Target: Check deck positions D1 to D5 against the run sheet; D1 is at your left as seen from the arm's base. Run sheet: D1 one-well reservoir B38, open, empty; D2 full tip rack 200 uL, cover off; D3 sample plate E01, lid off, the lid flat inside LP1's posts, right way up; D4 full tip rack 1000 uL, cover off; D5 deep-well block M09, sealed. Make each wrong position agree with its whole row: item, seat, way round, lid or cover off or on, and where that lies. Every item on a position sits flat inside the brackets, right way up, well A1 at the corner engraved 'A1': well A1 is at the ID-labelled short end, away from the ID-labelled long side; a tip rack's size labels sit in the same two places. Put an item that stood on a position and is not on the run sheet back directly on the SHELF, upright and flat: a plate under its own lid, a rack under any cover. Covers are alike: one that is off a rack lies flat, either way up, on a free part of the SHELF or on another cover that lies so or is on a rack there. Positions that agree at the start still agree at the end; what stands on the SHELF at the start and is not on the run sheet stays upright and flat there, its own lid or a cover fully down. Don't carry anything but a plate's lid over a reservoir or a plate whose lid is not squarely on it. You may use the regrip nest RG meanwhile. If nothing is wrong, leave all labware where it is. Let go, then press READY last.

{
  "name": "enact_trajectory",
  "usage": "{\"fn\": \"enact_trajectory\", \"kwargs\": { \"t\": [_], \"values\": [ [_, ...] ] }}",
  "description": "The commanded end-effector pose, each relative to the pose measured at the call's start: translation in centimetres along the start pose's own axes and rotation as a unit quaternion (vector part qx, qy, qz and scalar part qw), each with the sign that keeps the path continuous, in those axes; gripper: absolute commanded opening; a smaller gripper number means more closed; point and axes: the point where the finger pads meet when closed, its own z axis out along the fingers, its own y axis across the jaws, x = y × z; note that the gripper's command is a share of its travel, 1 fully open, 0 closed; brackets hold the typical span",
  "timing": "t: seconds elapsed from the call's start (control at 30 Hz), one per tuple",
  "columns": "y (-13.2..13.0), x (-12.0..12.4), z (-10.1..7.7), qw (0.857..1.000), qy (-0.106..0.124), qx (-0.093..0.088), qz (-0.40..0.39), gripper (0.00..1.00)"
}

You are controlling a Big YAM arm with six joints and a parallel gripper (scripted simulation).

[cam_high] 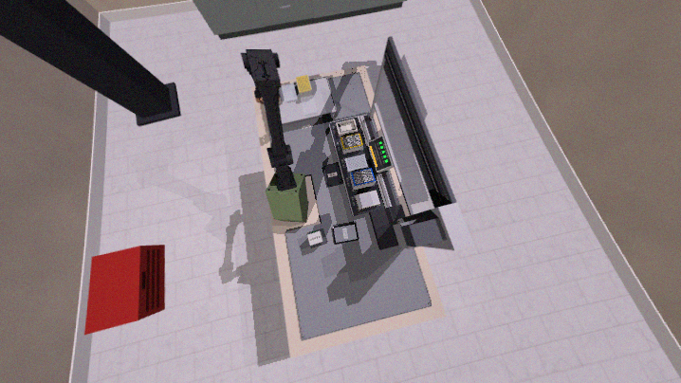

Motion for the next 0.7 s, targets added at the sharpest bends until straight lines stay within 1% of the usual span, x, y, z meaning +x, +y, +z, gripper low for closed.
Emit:
{"fn": "enact_trajectory", "kwargs": {
  "t": [0.0,0.17,0.27,0.37,0.43,0.57,0.6,0.67],
  "values": [
    [-0.5,-2.4,-0.8,1.000,-0.028,-0.002,0.003,0.00],
    [-0.4,-0.7,1.2,1.000,-0.010,0.000,-0.001,0.00],
    [-0.5,-1.6,1.2,1.000,-0.018,0.000,0.001,0.00],
    [-0.4,-0.8,2.1,1.000,-0.011,0.000,-0.001,0.00],
    [-0.5,-1.6,2.0,1.000,-0.018,0.000,0.001,0.00],
    [-0.3,-1.3,2.3,1.000,-0.017,-0.001,-0.001,0.00],
    [-0.4,-1.0,2.9,1.000,-0.012,0.000,0.000,0.00],
    [-0.5,-1.3,3.0,1.000,-0.016,0.000,0.001,0.00]
  ]
}}
